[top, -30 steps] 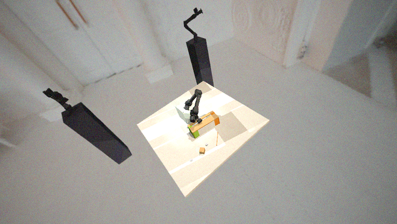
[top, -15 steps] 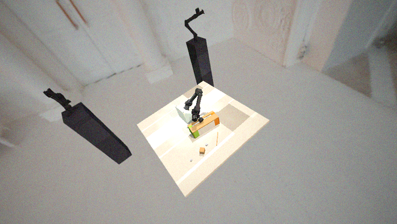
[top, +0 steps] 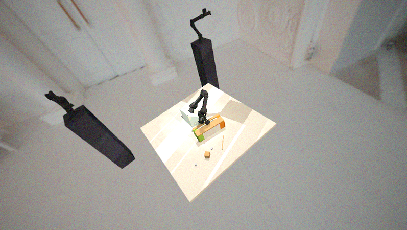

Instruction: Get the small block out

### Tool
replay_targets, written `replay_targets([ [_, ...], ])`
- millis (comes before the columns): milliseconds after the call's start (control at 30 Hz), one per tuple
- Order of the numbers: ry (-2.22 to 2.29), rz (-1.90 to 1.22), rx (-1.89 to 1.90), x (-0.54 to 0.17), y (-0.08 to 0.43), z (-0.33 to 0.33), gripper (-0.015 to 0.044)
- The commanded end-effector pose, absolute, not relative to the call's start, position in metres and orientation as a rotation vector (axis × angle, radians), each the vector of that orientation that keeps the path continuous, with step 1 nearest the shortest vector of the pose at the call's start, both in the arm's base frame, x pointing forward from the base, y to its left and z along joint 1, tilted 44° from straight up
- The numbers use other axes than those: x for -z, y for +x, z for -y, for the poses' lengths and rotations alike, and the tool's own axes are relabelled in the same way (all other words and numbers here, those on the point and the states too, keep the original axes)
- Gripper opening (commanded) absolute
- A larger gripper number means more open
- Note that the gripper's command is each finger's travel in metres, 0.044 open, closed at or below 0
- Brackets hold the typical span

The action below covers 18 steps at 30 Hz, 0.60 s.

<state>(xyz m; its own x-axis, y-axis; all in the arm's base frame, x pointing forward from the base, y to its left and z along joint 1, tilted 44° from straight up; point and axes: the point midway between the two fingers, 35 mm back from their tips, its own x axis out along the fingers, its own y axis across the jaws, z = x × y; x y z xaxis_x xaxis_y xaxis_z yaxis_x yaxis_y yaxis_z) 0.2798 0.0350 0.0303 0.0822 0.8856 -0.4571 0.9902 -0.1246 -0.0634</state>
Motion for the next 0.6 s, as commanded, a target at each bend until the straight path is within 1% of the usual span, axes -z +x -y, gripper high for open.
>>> replay_targets([
  [0, 2.101, -1.892, 0.577, -0.034, 0.279, -0.042, 0.0400],
  [567, 2.102, -1.893, 0.576, -0.051, 0.283, -0.060, 0.0400],
])
